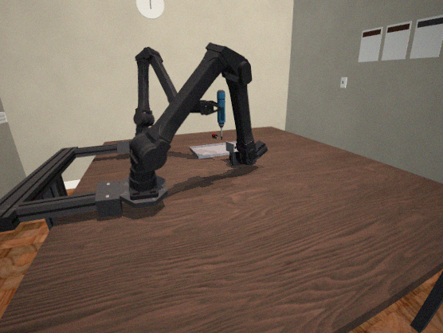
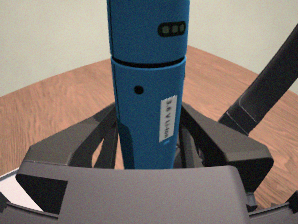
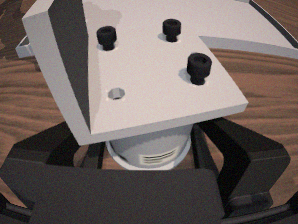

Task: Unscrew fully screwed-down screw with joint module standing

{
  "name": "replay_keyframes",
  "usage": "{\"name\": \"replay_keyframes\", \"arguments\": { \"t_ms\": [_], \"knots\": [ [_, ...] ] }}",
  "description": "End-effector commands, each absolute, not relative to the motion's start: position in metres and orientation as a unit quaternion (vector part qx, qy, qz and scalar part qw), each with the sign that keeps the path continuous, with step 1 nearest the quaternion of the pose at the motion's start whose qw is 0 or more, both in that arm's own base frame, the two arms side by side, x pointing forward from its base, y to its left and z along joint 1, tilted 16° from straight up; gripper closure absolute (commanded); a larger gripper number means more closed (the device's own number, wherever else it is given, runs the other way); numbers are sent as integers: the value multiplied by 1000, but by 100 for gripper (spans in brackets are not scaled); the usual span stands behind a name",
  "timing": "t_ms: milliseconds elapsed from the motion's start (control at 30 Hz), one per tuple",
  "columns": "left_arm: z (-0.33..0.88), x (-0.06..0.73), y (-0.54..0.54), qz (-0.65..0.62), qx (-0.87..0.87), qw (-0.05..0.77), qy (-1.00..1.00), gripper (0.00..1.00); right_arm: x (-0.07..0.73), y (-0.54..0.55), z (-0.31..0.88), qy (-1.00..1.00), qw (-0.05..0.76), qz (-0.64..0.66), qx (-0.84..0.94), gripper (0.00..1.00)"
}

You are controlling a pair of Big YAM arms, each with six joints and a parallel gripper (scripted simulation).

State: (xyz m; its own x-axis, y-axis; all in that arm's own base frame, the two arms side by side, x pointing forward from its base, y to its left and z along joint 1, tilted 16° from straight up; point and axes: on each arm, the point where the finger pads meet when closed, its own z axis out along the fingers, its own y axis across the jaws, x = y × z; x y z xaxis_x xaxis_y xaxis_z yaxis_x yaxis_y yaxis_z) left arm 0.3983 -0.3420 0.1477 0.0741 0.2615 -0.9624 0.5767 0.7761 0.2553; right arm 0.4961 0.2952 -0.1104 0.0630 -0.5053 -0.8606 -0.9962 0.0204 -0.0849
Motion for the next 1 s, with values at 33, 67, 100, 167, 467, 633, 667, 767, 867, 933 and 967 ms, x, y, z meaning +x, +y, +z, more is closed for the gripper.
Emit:
{"name": "replay_keyframes", "arguments": {
  "t_ms": [33,67,100,167,467,633,667,767,867,933,967],
  "knots": [
    [182,395,-352,-140,297,692,643,58,507,300,-102,597,392,316,-624,41],
    [179,394,-350,-139,298,689,645,58,507,300,-102,597,392,316,-624,41],
    [180,394,-351,-139,298,691,644,58,507,300,-102,597,392,316,-624,41],
    [186,397,-354,-141,295,695,640,58,507,300,-102,597,392,316,-624,41],
    [181,394,-351,-140,297,692,643,58,507,300,-102,597,392,316,-624,41],
    [183,395,-352,-141,296,694,642,58,507,300,-102,597,392,316,-624,41],
    [181,394,-351,-140,296,692,643,58,507,300,-102,597,392,316,-624,41],
    [183,395,-352,-141,296,693,642,58,507,300,-102,597,392,316,-624,41],
    [185,396,-353,-141,295,695,640,58,507,300,-102,597,392,316,-624,41],
    [184,395,-352,-141,295,694,641,58,507,300,-102,597,392,316,-624,41],
    [183,395,-352,-141,296,693,642,58,507,300,-102,597,392,316,-624,41]
  ]
}}
